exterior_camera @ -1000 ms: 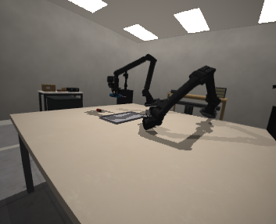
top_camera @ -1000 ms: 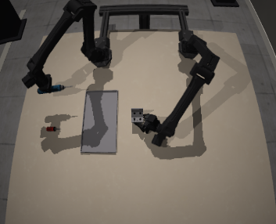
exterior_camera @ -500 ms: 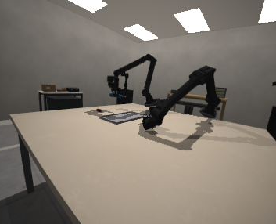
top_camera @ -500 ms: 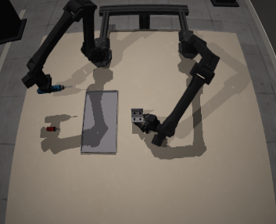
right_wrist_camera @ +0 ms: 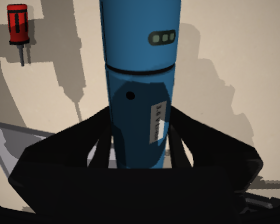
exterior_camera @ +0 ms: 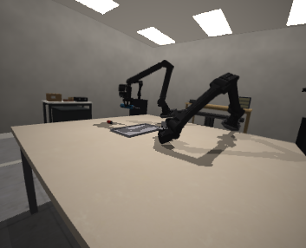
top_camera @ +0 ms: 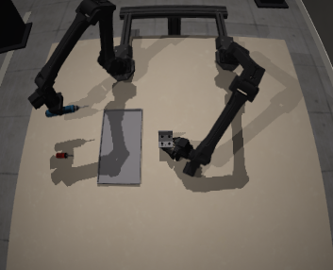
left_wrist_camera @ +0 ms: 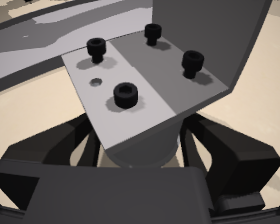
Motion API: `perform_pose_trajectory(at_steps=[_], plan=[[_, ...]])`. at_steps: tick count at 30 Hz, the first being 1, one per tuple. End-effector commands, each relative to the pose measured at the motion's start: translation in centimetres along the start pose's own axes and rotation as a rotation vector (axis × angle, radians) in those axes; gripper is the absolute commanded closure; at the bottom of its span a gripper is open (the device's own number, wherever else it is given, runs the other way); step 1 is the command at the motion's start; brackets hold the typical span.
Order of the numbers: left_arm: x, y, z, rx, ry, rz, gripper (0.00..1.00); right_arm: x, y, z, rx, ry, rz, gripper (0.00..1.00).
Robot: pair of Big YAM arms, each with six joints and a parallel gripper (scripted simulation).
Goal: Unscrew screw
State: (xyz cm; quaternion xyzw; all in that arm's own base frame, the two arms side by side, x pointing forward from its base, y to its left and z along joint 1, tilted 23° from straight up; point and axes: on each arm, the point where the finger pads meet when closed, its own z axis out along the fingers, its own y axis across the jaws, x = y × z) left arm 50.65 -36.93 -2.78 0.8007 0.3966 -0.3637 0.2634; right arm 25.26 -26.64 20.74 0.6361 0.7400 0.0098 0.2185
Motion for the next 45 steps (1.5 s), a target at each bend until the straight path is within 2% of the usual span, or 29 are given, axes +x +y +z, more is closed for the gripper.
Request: perform_pose_trajectory(at_steps=[1,5,7,8,10,11,12,22,25,27,28,35,39,42,44,45], plan=[[-0.7,1.0,-0.4,-0.015,0.003,0.026,0.41,0.2,1.6,0.4,-0.029,-0.023,-0.082,0.58],[-0.7,1.0,-0.4,-0.015,0.003,0.026,0.41,0.8,2.8,1.6,-0.043,-0.03,-0.144,0.58],[-0.7,1.0,-0.4,-0.015,0.003,0.026,0.41,-1.0,4.5,-0.6,-0.082,-0.083,-0.148,0.58],[-0.7,1.0,-0.4,-0.015,0.003,0.026,0.41,-1.7,3.9,-1.3,-0.084,-0.105,-0.129,0.58],[-0.7,1.0,-0.4,-0.015,0.003,0.026,0.41,-1.7,3.9,-1.3,-0.084,-0.105,-0.129,0.58],[-0.7,1.0,-0.4,-0.015,0.003,0.026,0.41,0.3,3.8,0.1,-0.078,-0.073,-0.162,0.58],[-0.7,1.0,-0.4,-0.015,0.003,0.026,0.41,1.0,3.8,0.7,-0.076,-0.067,-0.177,0.58],[-0.7,1.0,-0.4,-0.015,0.003,0.026,0.41,2.7,7.0,3.0,-0.12,-0.092,-0.328,0.58],[-0.7,1.0,-0.4,-0.015,0.003,0.026,0.41,1.2,7.3,1.6,-0.137,-0.131,-0.309,0.58],[-0.7,1.0,-0.4,-0.015,0.003,0.026,0.41,1.2,7.3,1.6,-0.137,-0.131,-0.309,0.58],[-0.7,1.0,-0.4,-0.015,0.003,0.026,0.41,2.8,7.5,2.2,-0.141,-0.117,-0.343,0.58],[-0.7,1.0,-0.4,-0.015,0.003,0.026,0.41,3.8,10.4,2.7,-0.191,-0.158,-0.444,0.58],[-0.7,1.0,-0.4,-0.015,0.003,0.026,0.41,5.3,11.1,3.9,-0.203,-0.158,-0.504,0.58],[-0.7,1.0,-0.4,-0.015,0.003,0.026,0.41,3.3,11.8,2.0,-0.226,-0.206,-0.482,0.58],[-0.7,1.0,-0.4,-0.015,0.003,0.026,0.41,3.3,11.8,2.0,-0.226,-0.206,-0.482,0.58],[-0.7,1.0,-0.4,-0.015,0.003,0.026,0.41,5.3,11.6,2.8,-0.229,-0.186,-0.516,0.58]])
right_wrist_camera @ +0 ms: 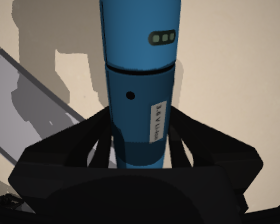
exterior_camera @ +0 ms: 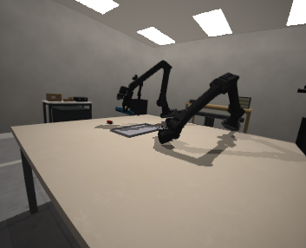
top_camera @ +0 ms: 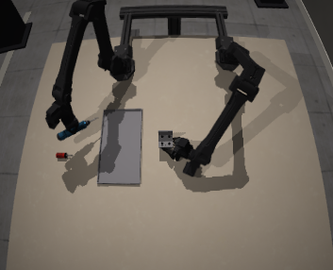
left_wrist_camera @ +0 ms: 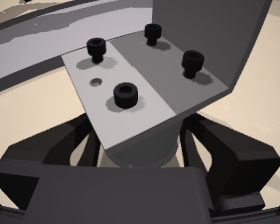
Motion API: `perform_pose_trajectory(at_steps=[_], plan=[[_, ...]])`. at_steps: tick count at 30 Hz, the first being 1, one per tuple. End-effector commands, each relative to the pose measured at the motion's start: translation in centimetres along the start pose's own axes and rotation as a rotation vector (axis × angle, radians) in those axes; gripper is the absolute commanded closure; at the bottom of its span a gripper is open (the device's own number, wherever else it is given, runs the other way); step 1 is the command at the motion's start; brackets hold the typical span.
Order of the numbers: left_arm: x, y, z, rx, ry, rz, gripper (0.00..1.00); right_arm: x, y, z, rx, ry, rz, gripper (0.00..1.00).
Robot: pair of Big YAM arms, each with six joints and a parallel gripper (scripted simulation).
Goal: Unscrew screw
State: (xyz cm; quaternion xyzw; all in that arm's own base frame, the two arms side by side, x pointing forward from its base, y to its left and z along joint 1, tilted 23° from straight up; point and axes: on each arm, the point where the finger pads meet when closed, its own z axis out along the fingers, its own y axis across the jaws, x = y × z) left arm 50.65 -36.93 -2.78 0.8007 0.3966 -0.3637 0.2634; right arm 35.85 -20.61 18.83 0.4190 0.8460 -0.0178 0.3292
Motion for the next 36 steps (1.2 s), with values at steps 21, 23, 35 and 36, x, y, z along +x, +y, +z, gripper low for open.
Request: perform_pose_trajectory(at_steps=[21,23,35,36], plan=[[-0.7,1.0,-0.4,-0.015,0.003,0.026,0.41,1.2,7.5,0.1,-0.144,-0.14,-0.255,0.58],[-0.7,1.0,-0.4,-0.015,0.003,0.026,0.41,1.4,8.3,0.3,-0.158,-0.151,-0.28,0.58],[-0.7,1.0,-0.4,-0.015,0.003,0.026,0.41,2.6,11.0,0.0,-0.213,-0.201,-0.366,0.58],[-0.7,1.0,-0.4,-0.015,0.003,0.026,0.41,2.8,11.4,0.0,-0.222,-0.207,-0.378,0.58]])
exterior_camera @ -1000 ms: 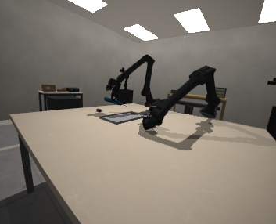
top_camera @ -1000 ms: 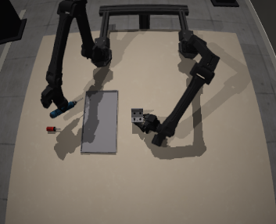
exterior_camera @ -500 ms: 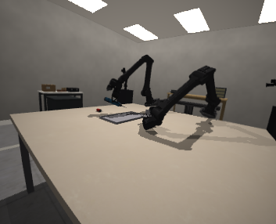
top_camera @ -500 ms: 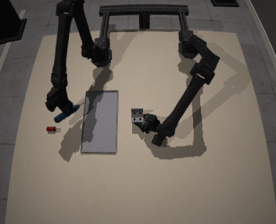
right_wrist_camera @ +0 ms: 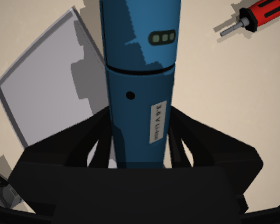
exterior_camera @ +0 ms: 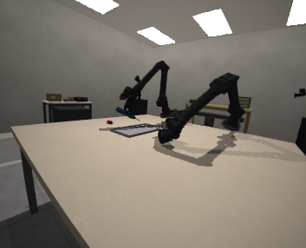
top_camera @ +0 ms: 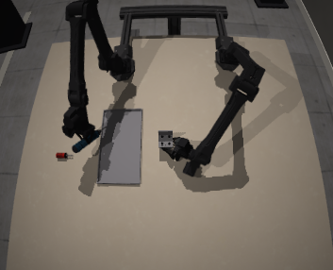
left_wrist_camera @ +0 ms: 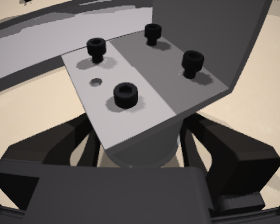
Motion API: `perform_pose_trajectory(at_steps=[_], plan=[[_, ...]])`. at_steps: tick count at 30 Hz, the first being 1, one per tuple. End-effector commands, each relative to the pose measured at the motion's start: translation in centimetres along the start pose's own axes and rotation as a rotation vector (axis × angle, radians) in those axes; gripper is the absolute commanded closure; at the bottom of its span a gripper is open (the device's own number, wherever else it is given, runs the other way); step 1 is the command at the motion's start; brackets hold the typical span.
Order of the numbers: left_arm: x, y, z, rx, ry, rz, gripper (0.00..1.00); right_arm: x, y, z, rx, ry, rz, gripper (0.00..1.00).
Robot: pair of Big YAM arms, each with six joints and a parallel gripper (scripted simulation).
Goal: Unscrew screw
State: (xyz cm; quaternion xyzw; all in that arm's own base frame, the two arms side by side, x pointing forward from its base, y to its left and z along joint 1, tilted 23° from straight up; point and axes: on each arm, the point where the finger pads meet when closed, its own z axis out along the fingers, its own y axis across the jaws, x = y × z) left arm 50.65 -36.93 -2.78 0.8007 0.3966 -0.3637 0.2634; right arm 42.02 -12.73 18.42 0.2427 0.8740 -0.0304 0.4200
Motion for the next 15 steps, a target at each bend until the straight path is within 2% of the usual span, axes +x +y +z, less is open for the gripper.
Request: perform_pose_trajectory(at_steps=[1,5,9,11,12,14,15], plan=[[-0.7,1.0,-0.4,-0.015,0.003,0.026,0.41,-1.0,2.3,-0.8,-0.05,-0.064,-0.062,0.58],[-0.7,1.0,-0.4,-0.015,0.003,0.026,0.41,-1.6,4.3,-0.6,-0.08,-0.099,-0.108,0.58],[-0.7,1.0,-0.4,-0.015,0.003,0.026,0.41,0.3,5.6,0.3,-0.101,-0.09,-0.159,0.58],[-0.7,1.0,-0.4,-0.015,0.003,0.026,0.41,-1.3,6.1,-0.1,-0.11,-0.116,-0.156,0.58],[-0.7,1.0,-0.4,-0.015,0.003,0.026,0.41,-2.2,5.1,-0.5,-0.095,-0.135,-0.14,0.58],[-0.7,1.0,-0.4,-0.015,0.003,0.026,0.41,-2.2,5.1,-0.5,-0.095,-0.135,-0.14,0.58],[-0.7,1.0,-0.4,-0.015,0.003,0.026,0.41,-0.5,6.1,-0.8,-0.116,-0.127,-0.166,0.58]])
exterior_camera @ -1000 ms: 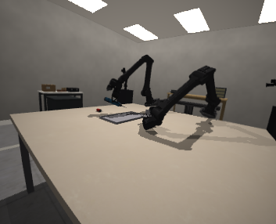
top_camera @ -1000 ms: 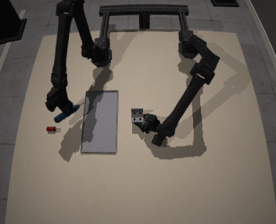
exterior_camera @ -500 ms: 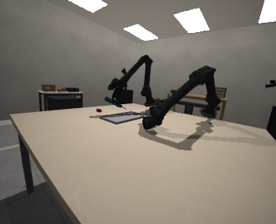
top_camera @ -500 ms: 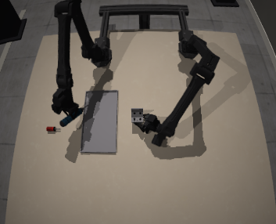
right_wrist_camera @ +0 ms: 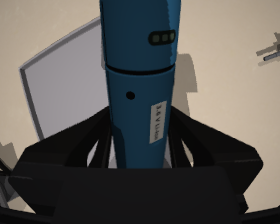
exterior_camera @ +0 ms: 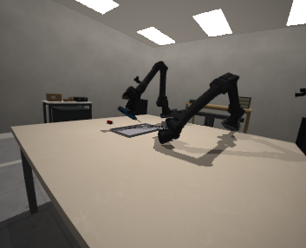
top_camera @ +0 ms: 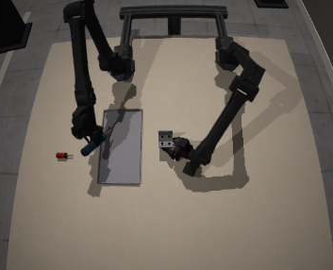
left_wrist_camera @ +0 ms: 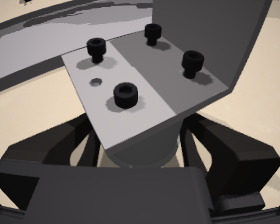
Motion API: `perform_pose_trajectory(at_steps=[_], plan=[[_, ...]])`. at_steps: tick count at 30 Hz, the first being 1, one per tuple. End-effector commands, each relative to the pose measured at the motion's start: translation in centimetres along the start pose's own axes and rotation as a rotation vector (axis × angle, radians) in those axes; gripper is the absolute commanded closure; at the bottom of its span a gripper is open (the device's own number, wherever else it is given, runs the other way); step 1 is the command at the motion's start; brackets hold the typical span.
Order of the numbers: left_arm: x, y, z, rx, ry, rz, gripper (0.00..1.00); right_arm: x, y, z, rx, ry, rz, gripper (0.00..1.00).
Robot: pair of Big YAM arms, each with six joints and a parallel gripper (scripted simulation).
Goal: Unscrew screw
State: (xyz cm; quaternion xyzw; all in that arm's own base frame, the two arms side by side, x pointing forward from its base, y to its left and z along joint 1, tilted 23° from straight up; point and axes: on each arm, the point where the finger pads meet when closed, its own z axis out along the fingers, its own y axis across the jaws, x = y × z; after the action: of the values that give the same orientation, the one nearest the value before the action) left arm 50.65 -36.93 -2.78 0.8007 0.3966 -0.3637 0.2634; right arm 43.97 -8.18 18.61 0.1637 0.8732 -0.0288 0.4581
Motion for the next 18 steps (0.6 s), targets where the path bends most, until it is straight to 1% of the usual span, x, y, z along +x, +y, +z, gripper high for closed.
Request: perform_pose_trajectory(at_steps=[1,5,7,9,11,13,14,16,17,18], plan=[[-0.7,1.0,-0.4,-0.015,0.003,0.026,0.41,-1.3,1.6,-0.8,-0.034,-0.065,-0.044,0.58],[-0.7,1.0,-0.4,-0.015,0.003,0.026,0.41,-1.1,3.3,-0.8,-0.063,-0.092,-0.087,0.58],[-0.7,1.0,-0.4,-0.015,0.003,0.026,0.41,-2.0,4.4,-0.7,-0.08,-0.119,-0.107,0.58],[-0.7,1.0,-0.4,-0.015,0.003,0.026,0.41,-0.3,5.0,-0.2,-0.089,-0.102,-0.133,0.58],[-0.7,1.0,-0.4,-0.015,0.003,0.026,0.41,0.0,5.8,-0.1,-0.103,-0.11,-0.155,0.58],[-0.7,1.0,-0.4,-0.015,0.003,0.026,0.41,-1.7,6.3,-0.3,-0.111,-0.138,-0.151,0.58],[-0.7,1.0,-0.4,-0.015,0.003,0.026,0.41,-2.6,5.3,-0.6,-0.094,-0.155,-0.137,0.58],[-0.7,1.0,-0.4,-0.015,0.003,0.026,0.41,-2.6,5.3,-0.6,-0.094,-0.155,-0.137,0.58],[-0.7,1.0,-0.4,-0.015,0.003,0.026,0.41,-0.9,6.3,-1.1,-0.116,-0.147,-0.16,0.58],[-0.7,1.0,-0.4,-0.015,0.003,0.026,0.41,-0.9,6.7,-1.2,-0.124,-0.157,-0.17,0.58]])
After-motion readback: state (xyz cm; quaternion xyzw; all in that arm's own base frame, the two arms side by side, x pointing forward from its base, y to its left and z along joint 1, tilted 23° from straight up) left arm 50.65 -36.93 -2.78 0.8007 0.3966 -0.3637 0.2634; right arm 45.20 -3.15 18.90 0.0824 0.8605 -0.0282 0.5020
